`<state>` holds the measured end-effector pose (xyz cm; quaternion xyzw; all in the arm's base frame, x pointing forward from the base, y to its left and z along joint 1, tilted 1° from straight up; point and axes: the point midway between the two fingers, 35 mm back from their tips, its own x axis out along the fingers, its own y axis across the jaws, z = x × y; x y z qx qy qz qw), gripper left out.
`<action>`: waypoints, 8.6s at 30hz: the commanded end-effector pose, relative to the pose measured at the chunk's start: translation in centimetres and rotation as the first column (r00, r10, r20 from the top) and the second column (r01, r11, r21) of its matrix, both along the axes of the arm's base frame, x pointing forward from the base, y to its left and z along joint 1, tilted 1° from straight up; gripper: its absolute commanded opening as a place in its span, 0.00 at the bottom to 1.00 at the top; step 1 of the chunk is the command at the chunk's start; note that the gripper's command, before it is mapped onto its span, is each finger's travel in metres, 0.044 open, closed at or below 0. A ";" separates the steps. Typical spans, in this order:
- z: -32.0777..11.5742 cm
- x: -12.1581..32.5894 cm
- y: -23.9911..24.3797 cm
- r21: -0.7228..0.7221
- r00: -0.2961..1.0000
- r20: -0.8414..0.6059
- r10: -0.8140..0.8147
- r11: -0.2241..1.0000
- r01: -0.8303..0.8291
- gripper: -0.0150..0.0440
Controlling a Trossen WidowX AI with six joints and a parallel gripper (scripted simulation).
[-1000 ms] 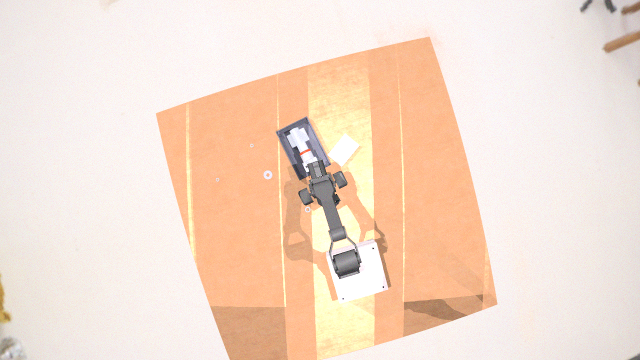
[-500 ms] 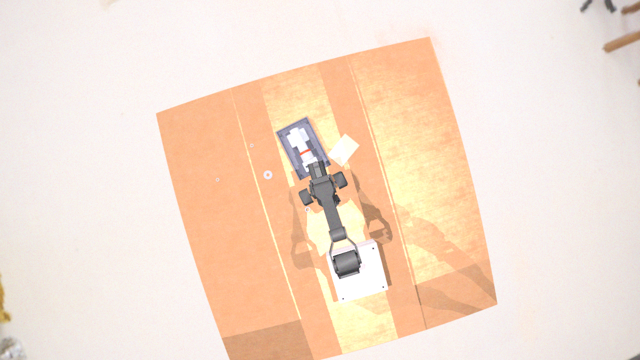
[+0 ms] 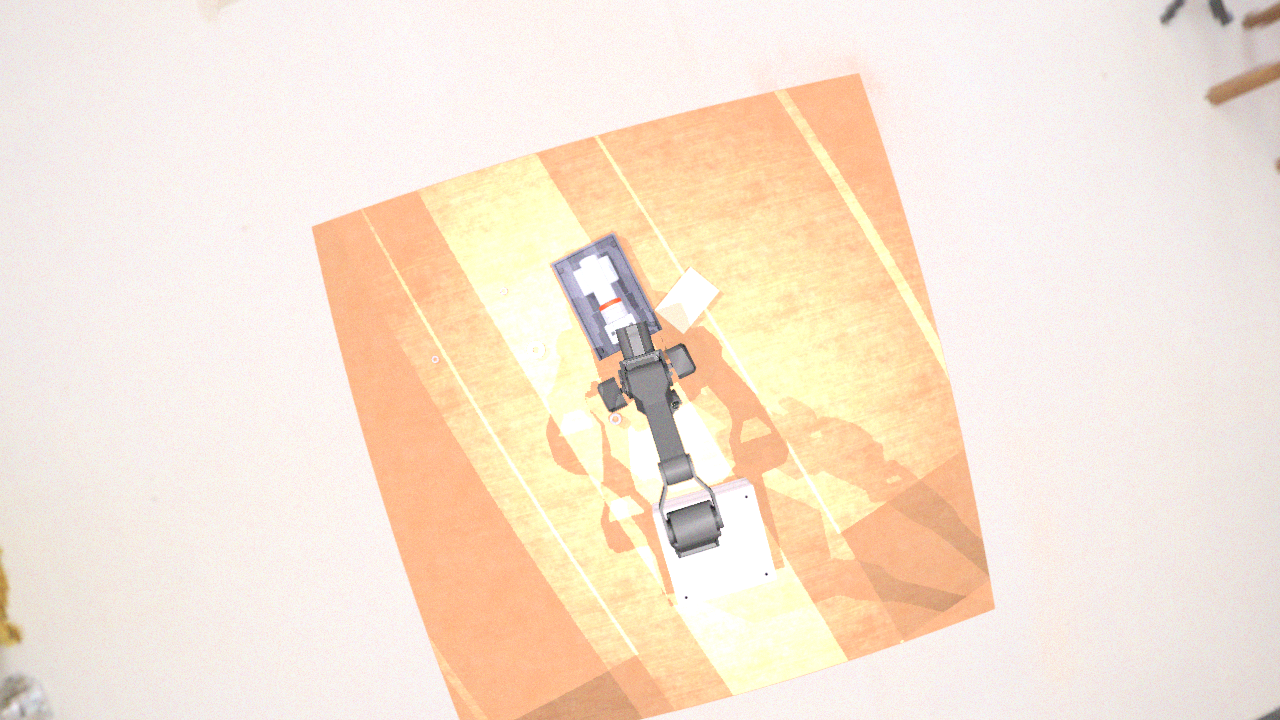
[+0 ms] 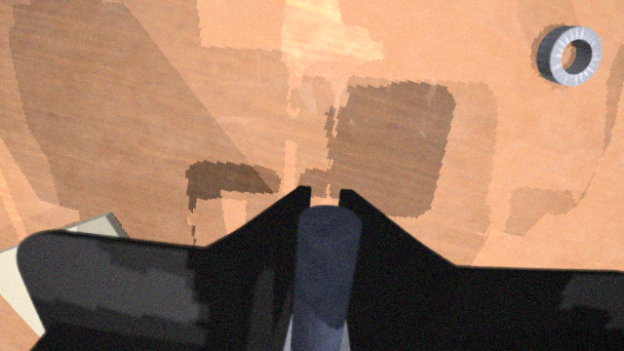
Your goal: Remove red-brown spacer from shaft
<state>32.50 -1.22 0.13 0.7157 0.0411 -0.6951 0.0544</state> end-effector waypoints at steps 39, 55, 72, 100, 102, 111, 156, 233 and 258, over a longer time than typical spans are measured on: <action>0.0 -0.6 -0.1 -0.002 1.000 -0.004 0.001 1.000 -0.001 0.25; 0.0 -0.8 -0.1 -0.002 1.000 -0.004 0.001 1.000 -0.001 0.25; -0.1 -1.0 -0.2 -0.002 1.000 -0.004 0.001 1.000 -0.001 0.25; -0.1 -1.3 -0.2 -0.002 1.000 -0.005 0.001 1.000 -0.001 0.25; -0.1 -1.3 -0.2 -0.002 1.000 -0.005 0.001 1.000 -0.001 0.25; -0.1 -1.4 -0.2 -0.002 1.000 -0.005 0.001 1.000 -0.001 0.25; -0.1 -1.9 -0.3 -0.003 1.000 -0.005 0.001 1.000 -0.001 0.25; 0.1 -0.1 0.0 -0.002 1.000 -0.004 0.001 1.000 -0.001 0.25; 0.1 0.6 0.1 -0.002 1.000 -0.003 0.001 1.000 -0.001 0.25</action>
